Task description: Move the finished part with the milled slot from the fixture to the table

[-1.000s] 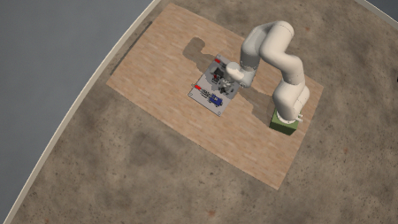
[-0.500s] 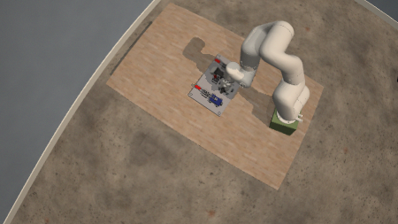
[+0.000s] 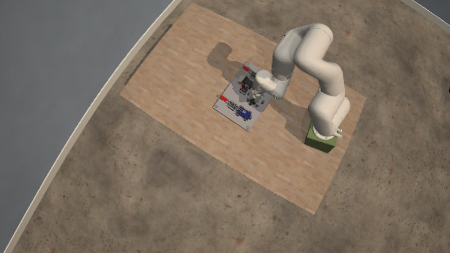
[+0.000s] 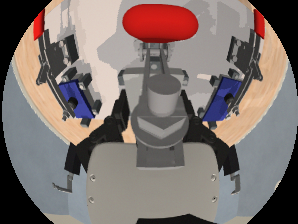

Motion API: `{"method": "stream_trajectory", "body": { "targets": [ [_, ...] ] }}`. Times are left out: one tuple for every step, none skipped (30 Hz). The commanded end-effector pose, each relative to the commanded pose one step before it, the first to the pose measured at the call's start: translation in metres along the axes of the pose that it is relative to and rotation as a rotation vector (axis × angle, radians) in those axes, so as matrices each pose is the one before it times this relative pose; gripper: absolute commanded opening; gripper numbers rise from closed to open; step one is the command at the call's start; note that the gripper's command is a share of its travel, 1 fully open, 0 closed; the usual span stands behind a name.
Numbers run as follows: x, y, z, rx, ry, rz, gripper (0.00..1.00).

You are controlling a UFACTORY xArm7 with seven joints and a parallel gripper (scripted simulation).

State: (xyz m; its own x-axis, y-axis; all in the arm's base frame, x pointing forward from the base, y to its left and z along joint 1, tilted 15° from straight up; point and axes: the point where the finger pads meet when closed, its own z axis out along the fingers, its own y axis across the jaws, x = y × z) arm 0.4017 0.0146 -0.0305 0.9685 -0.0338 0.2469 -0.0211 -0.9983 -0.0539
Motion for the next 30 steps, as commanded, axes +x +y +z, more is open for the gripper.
{"method": "stream_trajectory", "body": {
  "targets": [
    [0.00139, 0.00009, -0.00356, -0.00006, 0.00336, 0.00002, 0.0],
    [0.0, -0.00001, -0.00085, 0.00006, -0.00001, 0.00003, 0.0],
    [0.0, -0.00001, -0.00092, 0.00002, 0.0, 0.00001, 0.0],
    [0.0, 0.0, -0.001, -0.00002, 0.0, -0.00001, 0.0],
    [0.0, 0.00002, -0.00107, -0.00008, 0.00001, -0.00004, 0.0],
    [0.0, -0.00001, -0.00104, 0.00005, -0.00001, 0.00003, 0.0],
    [0.0, -0.00001, -0.00107, 0.00005, 0.0, 0.00003, 0.0],
    [0.0, 0.0, -0.00112, -0.00001, 0.0, -0.00001, 0.0],
    [0.0, 0.0, 0.0, 0.0, 0.0, 0.0, 0.0],
    [0.0, 0.0, 0.0, 0.0, 0.0, 0.0, 0.0],
    [0.0, 0.00002, -0.00117, -0.00008, 0.00001, -0.00004, 0.0],
    [0.0, -0.00001, -0.00112, 0.00005, 0.0, 0.00002, 0.0],
    [0.0, -0.00002, -0.00112, 0.00006, 0.0, 0.00003, 0.0],
    [0.0, 0.0, -0.00115, -0.00001, 0.0, -0.00001, 0.0],
    [0.0, 0.00002, -0.00117, -0.0001, 0.00001, -0.00005, 0.0],
    [0.0, -0.00002, -0.0011, 0.00006, 0.0, 0.00003, 0.0],
    [0.0, -0.00002, -0.00108, 0.00006, 0.0, 0.00003, 0.0],
    [0.0, 0.0, -0.00109, -0.00001, 0.0, -0.00001, 0.0],
    [-0.00001, 0.00002, -0.00109, -0.00009, 0.0, -0.00004, 0.0],
    [0.0, -0.00001, -0.00102, 0.00003, 0.0, 0.00001, 0.0],
    [0.00001, -0.00002, -0.00097, 0.00008, 0.0, 0.00004, 0.0],
    [0.0, 0.0, -0.00096, 0.00001, 0.0, 0.00001, 0.0],
    [0.0, 0.00001, -0.00094, -0.00005, 0.0, -0.00002, 0.0],
    [-0.00001, 0.00003, -0.00093, -0.00011, 0.0, -0.00005, 0.0],
    [0.00001, -0.00002, -0.00082, 0.00008, 0.00001, 0.00004, 0.0],
    [0.0, 0.0, 0.0, 0.0, 0.0, 0.0, 0.0],
    [0.0, 0.0, 0.0, 0.0, 0.0, 0.0, 0.0],
    [0.00001, -0.00002, -0.00079, 0.00006, 0.00001, 0.00003, 0.0],
    [0.0, -0.00001, -0.00076, 0.00002, 0.0, 0.00001, 0.0],
    [0.0, 0.0, -0.00073, -0.00002, 0.0, -0.00001, 0.0]
  ]
}}
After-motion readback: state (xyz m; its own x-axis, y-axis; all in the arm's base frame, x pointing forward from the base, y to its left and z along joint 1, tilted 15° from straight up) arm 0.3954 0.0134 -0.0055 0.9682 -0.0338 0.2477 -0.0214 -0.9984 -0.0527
